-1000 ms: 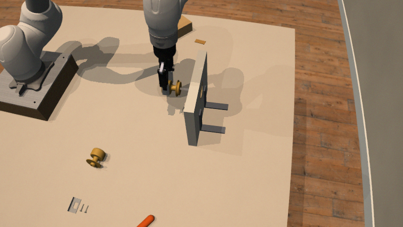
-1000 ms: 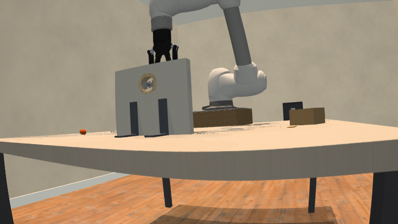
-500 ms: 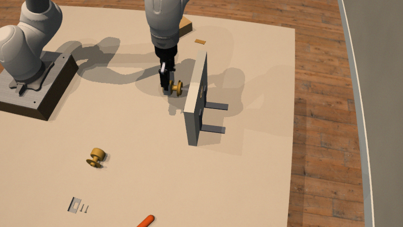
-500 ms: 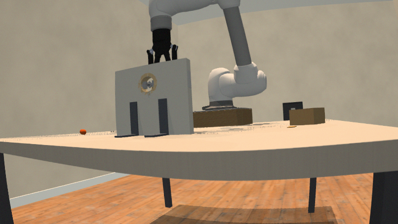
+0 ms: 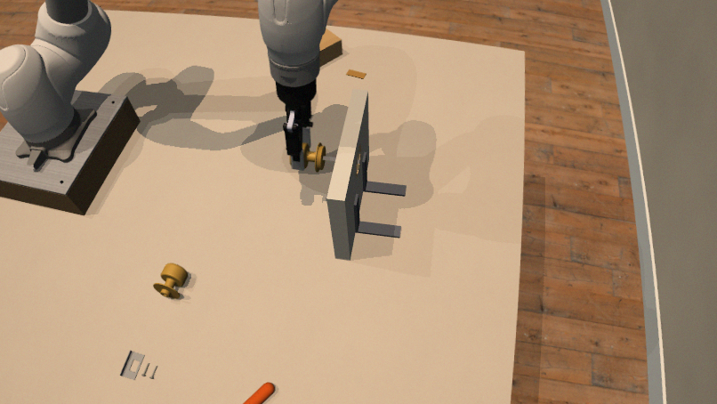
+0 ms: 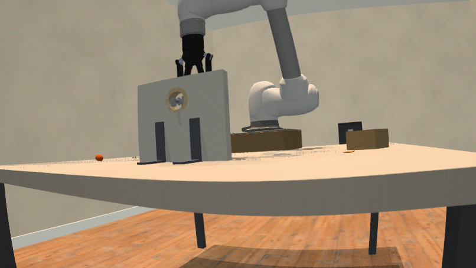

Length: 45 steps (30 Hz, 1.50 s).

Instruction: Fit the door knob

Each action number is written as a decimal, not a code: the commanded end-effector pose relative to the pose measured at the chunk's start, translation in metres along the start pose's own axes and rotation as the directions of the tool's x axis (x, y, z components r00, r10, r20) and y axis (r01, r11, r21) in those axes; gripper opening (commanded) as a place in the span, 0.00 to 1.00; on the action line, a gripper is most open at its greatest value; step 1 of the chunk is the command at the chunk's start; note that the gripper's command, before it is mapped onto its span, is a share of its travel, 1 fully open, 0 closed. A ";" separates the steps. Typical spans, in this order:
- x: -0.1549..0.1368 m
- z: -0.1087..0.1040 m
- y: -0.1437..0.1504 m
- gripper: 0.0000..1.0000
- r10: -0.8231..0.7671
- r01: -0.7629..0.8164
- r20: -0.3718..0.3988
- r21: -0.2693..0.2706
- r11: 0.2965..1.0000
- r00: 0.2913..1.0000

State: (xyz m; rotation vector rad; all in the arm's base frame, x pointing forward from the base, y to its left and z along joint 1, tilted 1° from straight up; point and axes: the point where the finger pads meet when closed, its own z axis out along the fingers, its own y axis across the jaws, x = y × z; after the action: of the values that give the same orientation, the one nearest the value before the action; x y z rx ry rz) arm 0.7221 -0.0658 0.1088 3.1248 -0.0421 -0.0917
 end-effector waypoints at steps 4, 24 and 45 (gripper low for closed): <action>0.003 0.000 0.000 0.42 0.000 0.000 0.000 0.000 1.000 1.000; 0.005 -0.001 0.000 0.42 0.000 0.000 0.000 0.000 1.000 1.000; 0.009 -0.001 0.000 0.42 0.000 0.000 0.000 0.000 1.000 1.000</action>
State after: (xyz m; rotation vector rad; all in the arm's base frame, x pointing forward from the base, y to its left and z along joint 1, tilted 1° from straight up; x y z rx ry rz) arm 0.7307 -0.0660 0.1089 3.1248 -0.0422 -0.0916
